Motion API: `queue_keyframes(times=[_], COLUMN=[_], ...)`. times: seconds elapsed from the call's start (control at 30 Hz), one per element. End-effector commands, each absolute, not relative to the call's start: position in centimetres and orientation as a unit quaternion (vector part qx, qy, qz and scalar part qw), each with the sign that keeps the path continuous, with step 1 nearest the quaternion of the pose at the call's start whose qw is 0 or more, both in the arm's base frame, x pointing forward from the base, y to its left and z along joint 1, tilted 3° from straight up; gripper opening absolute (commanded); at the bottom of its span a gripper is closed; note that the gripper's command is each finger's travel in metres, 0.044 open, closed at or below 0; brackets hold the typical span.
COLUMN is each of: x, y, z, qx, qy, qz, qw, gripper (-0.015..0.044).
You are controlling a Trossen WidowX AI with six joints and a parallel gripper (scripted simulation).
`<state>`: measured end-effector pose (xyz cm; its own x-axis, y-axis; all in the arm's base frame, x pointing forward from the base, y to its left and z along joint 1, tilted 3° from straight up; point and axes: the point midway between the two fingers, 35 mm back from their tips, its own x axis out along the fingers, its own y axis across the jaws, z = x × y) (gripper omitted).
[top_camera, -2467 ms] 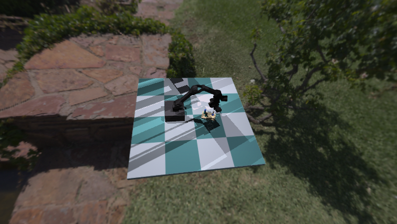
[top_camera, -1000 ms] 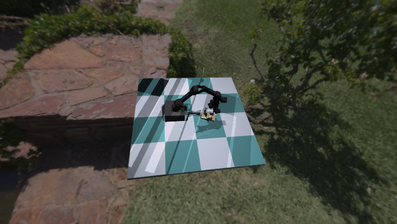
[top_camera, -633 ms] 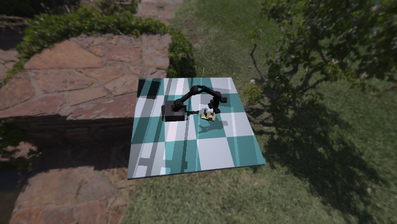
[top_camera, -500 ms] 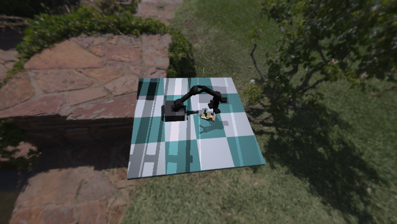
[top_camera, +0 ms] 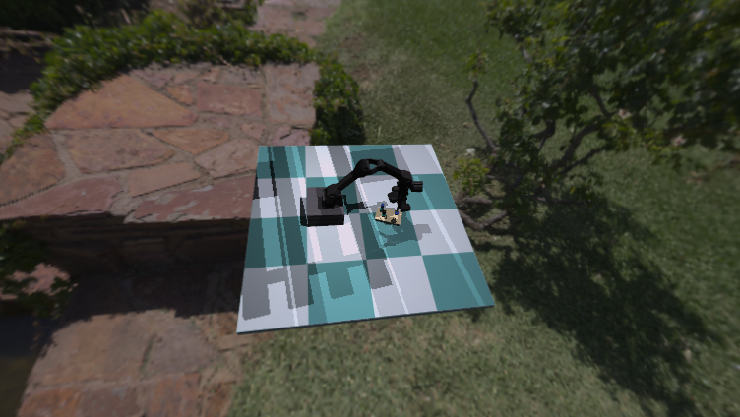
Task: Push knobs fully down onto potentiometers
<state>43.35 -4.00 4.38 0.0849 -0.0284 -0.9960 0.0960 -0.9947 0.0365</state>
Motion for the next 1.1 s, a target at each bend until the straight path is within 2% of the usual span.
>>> queue_keyframes(times=[0.0,1.07], x=[43.2,43.3], y=[-4.0,-4.0], z=[4.4,3.1], qx=[0.734,0.734], qy=[0.023,0.023], qz=[-0.678,-0.678], qw=[0.044,0.044], gripper=[0.0,0.0])
